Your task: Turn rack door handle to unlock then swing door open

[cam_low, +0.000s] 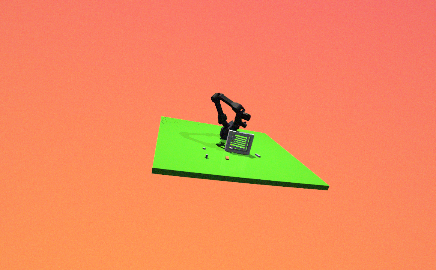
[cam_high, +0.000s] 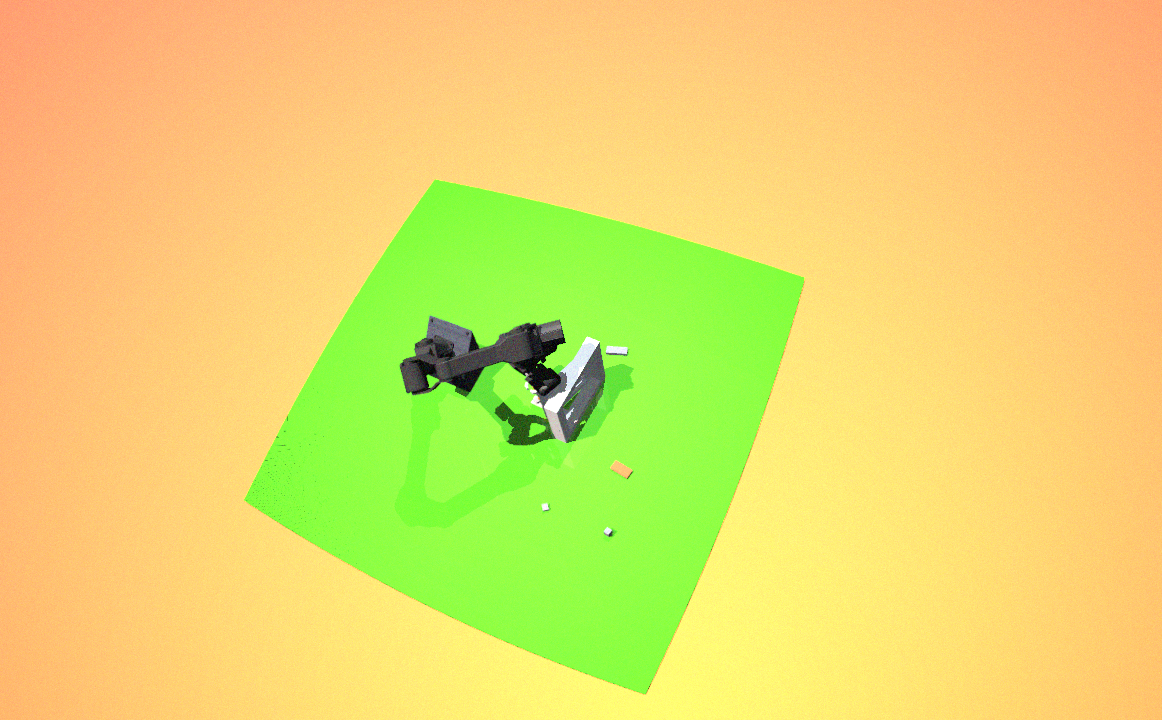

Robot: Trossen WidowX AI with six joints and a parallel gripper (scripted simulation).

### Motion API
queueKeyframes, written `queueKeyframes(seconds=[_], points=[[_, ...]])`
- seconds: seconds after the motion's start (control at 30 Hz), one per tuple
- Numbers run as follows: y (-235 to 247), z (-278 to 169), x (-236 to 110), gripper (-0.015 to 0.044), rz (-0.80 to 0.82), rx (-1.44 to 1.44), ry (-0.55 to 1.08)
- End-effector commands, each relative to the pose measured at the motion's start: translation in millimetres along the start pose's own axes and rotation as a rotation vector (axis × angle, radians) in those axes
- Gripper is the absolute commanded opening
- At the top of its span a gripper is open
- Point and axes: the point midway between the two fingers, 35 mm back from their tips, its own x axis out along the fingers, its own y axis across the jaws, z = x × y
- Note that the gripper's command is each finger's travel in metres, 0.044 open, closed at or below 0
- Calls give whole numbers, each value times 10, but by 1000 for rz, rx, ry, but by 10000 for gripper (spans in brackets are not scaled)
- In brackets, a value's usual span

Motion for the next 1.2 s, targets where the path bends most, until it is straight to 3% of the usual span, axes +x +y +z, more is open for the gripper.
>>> queueKeyframes(seconds=[0.0,1.17], points=[[39,26,1,24,-10,99,-6],[643,391,3,24,-5,629,-11]])
